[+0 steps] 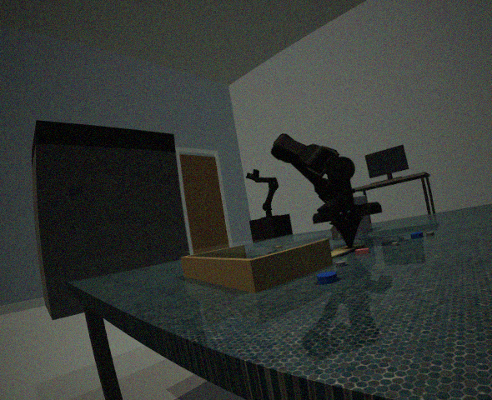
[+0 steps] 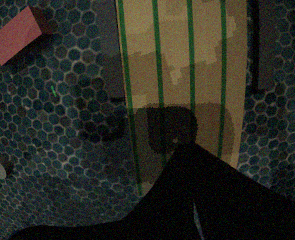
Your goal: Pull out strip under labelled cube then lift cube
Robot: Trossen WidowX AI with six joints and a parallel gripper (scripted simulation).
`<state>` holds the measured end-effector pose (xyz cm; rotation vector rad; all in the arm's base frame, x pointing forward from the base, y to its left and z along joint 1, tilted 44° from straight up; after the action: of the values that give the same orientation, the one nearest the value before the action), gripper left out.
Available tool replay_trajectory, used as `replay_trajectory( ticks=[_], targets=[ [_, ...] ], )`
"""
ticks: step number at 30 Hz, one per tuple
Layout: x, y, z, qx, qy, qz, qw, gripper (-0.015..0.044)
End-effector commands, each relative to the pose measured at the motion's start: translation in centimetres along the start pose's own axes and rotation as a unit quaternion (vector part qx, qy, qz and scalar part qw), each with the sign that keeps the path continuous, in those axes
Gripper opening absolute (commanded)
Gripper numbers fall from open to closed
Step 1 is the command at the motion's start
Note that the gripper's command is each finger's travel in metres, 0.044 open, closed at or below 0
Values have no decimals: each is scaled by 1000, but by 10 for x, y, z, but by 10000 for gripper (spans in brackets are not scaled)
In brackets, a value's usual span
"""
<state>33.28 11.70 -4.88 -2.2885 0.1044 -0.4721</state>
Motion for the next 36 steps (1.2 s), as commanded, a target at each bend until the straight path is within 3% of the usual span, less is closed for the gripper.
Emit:
replay_trajectory(
  ticks=[1, 36],
  targets=[
    [-9, 6, -4, -5, -3, 14, 1000, 0],
    [-62, 5, -12, -5, -4, 15, 1000, 0]
  ],
)
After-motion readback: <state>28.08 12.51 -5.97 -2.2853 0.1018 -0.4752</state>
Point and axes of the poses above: the point midway between the two fingers, 35 mm back from their tips, its own y axis out along the fingers, its own z axis across the jaws, x = y × z, the point moved 10 cm from there along -y, back along the fingers, and after that the axes turned 8 degrees about y, right-handed, at the moved point
